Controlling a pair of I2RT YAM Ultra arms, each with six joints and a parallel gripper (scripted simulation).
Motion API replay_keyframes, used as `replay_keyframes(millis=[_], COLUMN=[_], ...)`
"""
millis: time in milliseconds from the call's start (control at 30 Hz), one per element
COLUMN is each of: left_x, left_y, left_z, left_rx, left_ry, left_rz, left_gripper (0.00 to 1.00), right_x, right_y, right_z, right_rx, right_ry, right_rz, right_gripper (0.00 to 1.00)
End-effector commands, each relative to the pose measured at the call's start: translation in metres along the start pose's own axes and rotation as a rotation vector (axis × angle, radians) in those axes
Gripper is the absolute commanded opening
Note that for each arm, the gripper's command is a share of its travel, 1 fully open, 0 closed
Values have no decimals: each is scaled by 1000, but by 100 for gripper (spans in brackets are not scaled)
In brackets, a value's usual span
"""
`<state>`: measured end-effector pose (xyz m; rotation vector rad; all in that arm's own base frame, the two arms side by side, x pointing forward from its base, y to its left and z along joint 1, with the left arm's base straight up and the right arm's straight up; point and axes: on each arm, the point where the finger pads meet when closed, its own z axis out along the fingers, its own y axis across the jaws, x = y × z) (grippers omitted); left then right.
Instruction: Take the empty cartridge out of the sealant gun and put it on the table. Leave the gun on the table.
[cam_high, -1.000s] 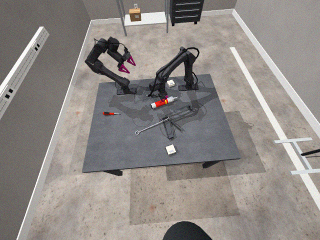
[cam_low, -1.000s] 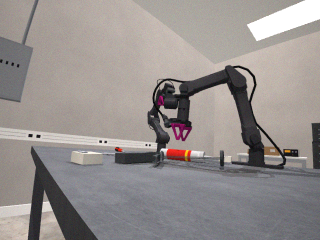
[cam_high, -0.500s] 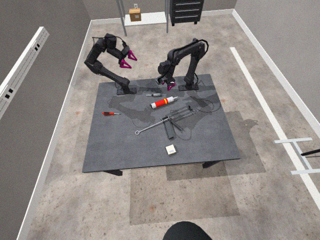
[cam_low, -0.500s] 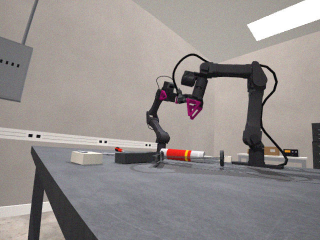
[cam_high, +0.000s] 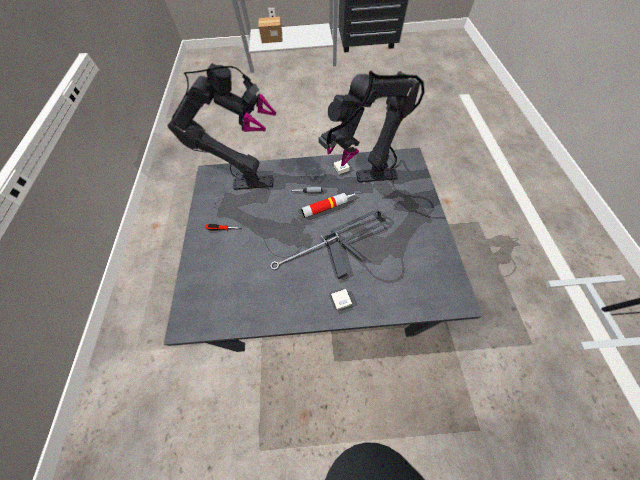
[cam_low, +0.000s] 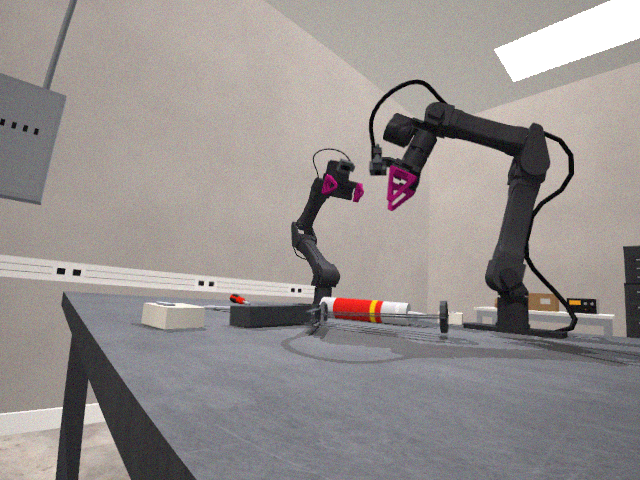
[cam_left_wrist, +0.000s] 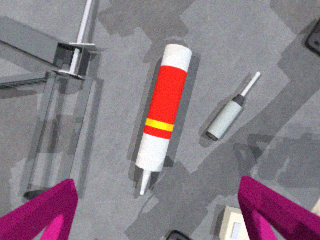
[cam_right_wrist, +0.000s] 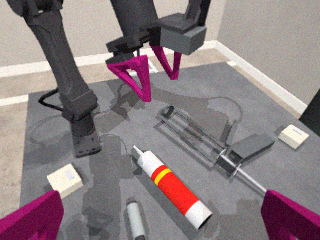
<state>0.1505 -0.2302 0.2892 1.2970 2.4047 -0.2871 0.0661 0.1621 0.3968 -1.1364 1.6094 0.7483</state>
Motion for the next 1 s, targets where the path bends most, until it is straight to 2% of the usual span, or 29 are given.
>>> replay_keyframes(millis=[0,967], left_x=[-5,-1], left_y=[0,0], left_z=[-7,-3], left_rx=[-4,-1], left_ry=[-20,-3], left_rz=[-9,-9], left_gripper=[85,85], right_x=[-10,-10], right_y=[0,0], right_z=[-2,-2], right_rx=[5,4], right_ry=[-21,-21], right_rz=[-14,-14], right_gripper=[100,100])
